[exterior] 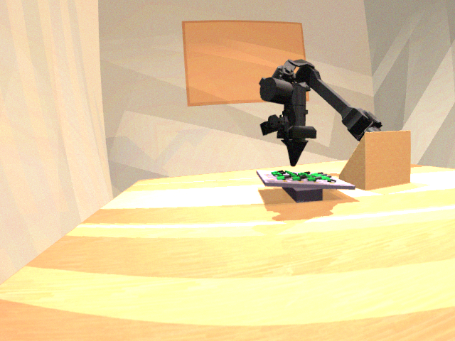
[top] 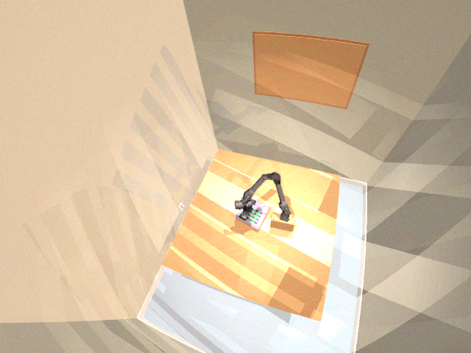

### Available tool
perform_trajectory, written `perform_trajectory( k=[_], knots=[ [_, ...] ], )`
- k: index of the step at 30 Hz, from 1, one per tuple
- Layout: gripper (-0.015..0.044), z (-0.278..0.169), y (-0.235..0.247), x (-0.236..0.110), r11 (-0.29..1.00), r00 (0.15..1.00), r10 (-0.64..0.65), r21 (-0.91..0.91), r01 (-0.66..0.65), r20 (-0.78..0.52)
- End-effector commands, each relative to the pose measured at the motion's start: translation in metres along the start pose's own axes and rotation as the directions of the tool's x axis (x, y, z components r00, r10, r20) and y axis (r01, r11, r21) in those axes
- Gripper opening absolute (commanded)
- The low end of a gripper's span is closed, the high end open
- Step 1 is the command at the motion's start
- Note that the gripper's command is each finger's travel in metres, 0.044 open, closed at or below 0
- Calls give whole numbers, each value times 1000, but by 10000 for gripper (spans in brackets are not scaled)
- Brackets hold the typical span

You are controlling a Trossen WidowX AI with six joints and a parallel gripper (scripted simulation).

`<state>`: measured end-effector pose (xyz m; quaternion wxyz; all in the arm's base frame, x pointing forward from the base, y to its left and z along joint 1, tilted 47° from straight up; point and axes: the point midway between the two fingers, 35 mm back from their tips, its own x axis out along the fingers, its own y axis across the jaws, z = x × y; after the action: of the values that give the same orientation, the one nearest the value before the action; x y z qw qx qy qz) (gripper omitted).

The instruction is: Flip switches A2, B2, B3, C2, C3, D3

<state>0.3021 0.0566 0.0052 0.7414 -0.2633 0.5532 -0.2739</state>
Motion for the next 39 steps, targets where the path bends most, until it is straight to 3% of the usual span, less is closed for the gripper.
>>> perform_trajectory(
  k=[1, 39],
  knots=[
    [0, -2, 0, 5, 1000, 1000, -5, -8, 5, -2],
    [0, -2, -1, 18, 1000, 1000, -6, -8, 6, -2]
  ],
)
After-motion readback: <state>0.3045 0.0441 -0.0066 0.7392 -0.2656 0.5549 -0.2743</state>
